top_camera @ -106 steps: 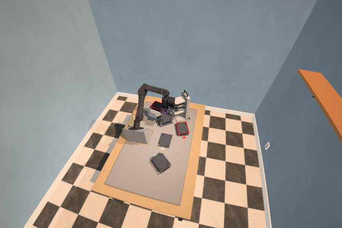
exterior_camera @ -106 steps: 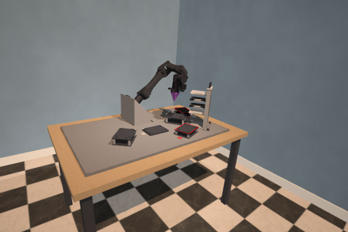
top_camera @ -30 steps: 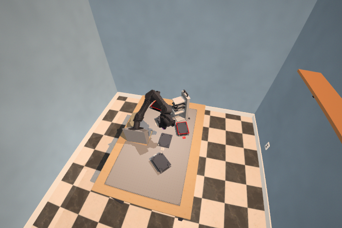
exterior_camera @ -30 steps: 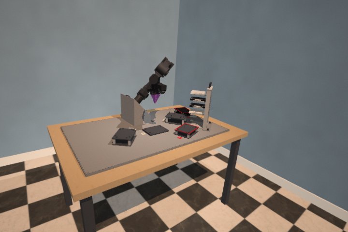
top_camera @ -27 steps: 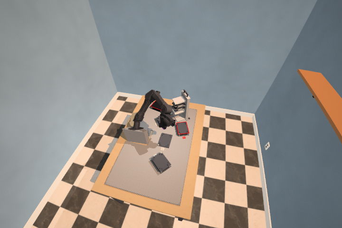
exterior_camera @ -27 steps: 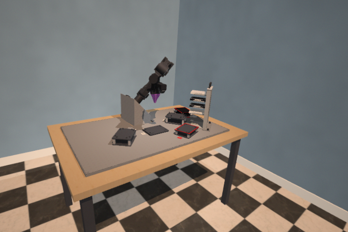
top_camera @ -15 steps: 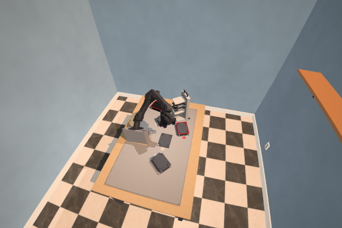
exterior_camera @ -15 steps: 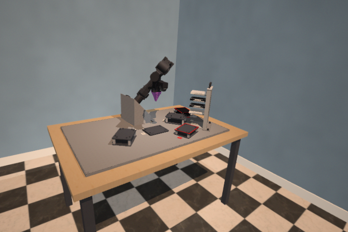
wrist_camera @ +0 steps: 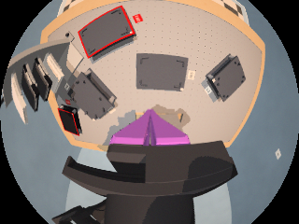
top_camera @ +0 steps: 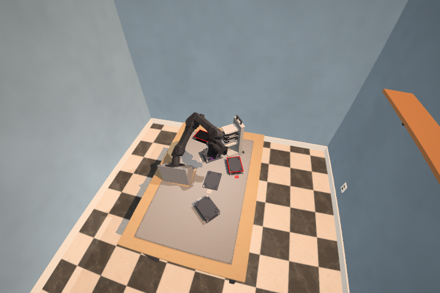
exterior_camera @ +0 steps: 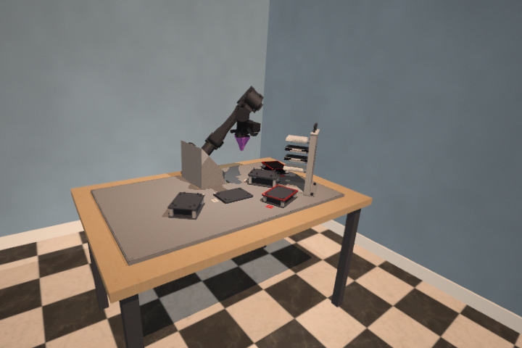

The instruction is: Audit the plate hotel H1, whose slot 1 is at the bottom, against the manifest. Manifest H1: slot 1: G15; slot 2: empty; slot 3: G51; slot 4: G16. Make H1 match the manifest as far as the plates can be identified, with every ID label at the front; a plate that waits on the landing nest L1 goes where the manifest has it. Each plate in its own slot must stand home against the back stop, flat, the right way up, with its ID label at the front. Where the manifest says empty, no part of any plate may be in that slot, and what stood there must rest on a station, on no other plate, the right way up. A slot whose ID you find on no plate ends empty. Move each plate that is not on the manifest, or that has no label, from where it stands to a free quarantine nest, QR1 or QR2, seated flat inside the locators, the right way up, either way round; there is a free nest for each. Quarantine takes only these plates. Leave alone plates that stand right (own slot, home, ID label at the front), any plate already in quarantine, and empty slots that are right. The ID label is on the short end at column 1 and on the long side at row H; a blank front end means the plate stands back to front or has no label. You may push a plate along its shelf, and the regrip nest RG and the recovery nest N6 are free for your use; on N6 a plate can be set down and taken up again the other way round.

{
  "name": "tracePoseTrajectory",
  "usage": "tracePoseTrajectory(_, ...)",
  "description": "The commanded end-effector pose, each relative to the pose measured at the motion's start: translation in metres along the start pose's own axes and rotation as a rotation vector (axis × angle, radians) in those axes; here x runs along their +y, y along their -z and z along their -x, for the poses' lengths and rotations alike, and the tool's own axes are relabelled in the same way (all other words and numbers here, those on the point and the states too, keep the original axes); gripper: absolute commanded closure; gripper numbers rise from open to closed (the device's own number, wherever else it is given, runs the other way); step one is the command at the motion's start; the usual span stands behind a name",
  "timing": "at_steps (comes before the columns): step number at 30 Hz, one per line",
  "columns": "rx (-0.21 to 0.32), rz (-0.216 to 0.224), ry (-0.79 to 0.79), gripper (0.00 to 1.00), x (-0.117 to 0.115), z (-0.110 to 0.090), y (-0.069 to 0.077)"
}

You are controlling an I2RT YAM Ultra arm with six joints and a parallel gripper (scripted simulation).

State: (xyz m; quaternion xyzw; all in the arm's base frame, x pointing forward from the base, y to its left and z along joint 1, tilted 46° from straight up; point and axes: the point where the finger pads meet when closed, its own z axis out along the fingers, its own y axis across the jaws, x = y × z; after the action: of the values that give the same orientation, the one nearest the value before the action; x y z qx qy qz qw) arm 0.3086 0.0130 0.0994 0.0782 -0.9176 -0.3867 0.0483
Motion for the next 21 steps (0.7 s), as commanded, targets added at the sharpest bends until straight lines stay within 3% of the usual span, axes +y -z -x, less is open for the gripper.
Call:
tracePoseTrajectory(1,-0.069,0.016,-0.008,1.0,0.011,-0.004,0.008)
tracePoseTrajectory(4,-0.081,0.02,0.002,1.0,0.014,-0.005,0.008)
tracePoseTrajectory(19,-0.254,0.082,0.169,1.0,0.068,-0.012,0.003)
tracePoseTrajectory(21,-0.254,0.082,0.169,1.0,0.068,-0.012,0.003)
